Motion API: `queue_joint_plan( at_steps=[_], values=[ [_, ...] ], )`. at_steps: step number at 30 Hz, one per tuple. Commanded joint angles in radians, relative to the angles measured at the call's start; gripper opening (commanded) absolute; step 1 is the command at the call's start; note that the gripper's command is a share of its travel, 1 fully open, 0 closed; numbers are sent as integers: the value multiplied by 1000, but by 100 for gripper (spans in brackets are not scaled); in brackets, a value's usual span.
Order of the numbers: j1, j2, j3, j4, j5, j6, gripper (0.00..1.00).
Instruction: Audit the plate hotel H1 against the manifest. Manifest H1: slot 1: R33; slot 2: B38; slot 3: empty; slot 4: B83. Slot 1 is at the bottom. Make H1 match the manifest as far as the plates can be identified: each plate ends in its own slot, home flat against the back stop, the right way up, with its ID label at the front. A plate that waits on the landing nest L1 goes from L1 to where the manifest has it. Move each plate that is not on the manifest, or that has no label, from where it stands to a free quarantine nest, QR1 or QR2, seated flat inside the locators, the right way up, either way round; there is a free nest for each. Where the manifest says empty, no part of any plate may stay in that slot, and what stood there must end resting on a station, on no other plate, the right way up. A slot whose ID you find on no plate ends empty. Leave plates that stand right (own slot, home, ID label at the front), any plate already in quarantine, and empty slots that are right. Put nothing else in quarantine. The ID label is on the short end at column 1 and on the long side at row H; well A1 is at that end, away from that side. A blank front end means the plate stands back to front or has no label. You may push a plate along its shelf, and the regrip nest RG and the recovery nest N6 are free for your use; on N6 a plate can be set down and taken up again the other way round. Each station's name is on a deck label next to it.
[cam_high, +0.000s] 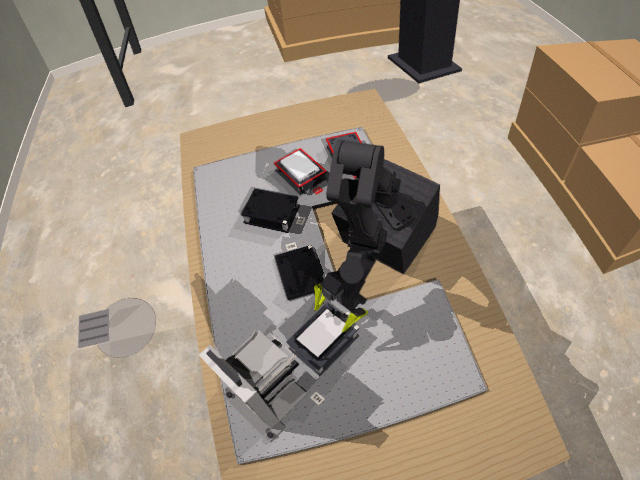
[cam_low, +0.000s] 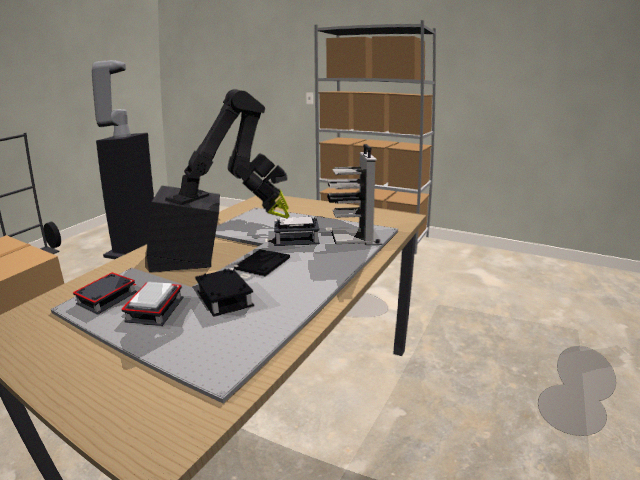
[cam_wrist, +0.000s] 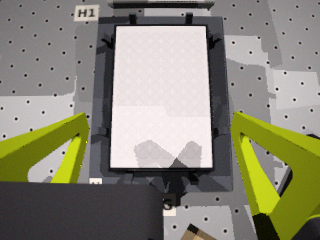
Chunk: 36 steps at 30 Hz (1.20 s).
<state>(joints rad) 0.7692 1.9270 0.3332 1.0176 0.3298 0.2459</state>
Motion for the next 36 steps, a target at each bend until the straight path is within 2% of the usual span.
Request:
queue_joint_plan(
  at_steps=[1, 15, 22, 36],
  values=[
    [17, 26, -32, 38, 17, 10, 100],
    [43, 81, -77, 132, 39, 25, 100],
    [33, 134, -27, 179, 38, 20, 100],
    [24, 223, -18, 253, 34, 16, 100]
  ],
)
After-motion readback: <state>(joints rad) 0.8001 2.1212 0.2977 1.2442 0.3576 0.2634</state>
